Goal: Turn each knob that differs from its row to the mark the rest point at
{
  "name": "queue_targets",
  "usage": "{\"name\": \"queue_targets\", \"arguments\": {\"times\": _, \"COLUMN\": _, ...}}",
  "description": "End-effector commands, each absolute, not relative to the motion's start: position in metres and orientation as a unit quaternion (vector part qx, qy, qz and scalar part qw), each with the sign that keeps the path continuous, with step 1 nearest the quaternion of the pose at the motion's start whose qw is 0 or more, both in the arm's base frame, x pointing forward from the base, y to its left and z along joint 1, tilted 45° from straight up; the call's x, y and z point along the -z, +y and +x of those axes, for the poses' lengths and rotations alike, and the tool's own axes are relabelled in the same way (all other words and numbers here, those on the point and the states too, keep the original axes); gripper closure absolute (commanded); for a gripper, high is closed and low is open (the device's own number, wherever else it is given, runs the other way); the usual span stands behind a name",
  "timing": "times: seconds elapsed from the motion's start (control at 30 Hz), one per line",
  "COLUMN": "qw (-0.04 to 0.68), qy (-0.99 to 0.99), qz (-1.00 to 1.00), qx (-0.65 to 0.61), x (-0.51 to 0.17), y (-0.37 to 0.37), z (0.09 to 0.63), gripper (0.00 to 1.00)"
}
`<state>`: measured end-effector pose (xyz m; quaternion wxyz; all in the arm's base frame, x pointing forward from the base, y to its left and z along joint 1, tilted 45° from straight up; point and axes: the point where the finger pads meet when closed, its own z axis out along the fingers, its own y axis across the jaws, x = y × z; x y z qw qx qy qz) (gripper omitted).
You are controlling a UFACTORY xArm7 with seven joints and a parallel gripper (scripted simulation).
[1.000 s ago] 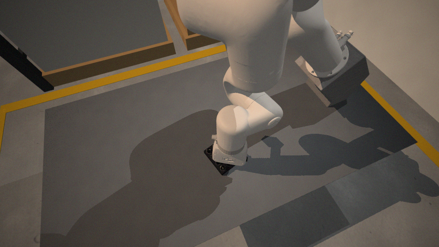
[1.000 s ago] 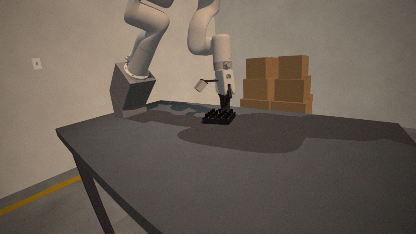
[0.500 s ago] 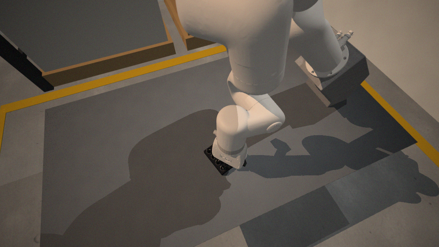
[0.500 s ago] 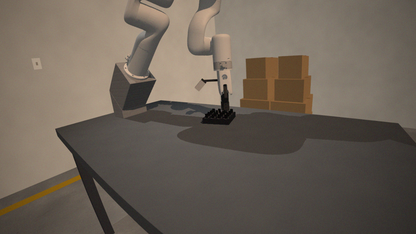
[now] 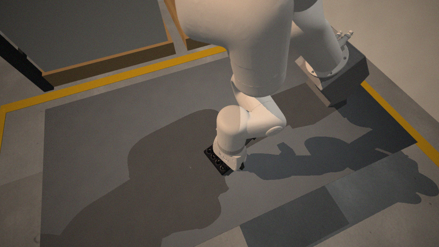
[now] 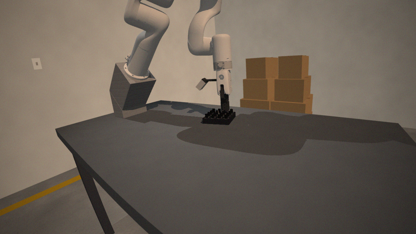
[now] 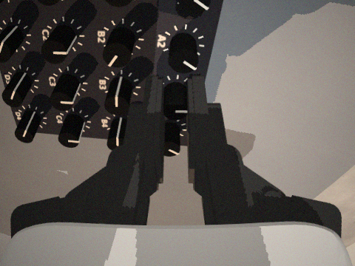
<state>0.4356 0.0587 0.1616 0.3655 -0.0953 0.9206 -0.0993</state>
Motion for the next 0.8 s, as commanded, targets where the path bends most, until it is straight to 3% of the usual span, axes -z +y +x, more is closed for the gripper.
{"name": "queue_targets", "arguments": {"times": 0.0, "qw": 0.37, "qy": 0.923, "qz": -0.06, "qx": 0.087, "x": -0.1622, "y": 0.0591, "z": 0.4358, "gripper": 0.92}}
{"name": "queue_targets", "arguments": {"times": 0.77, "qw": 0.374, "qy": 0.925, "qz": -0.013, "qx": 0.068, "x": -0.1622, "y": 0.0591, "z": 0.4358, "gripper": 0.92}}
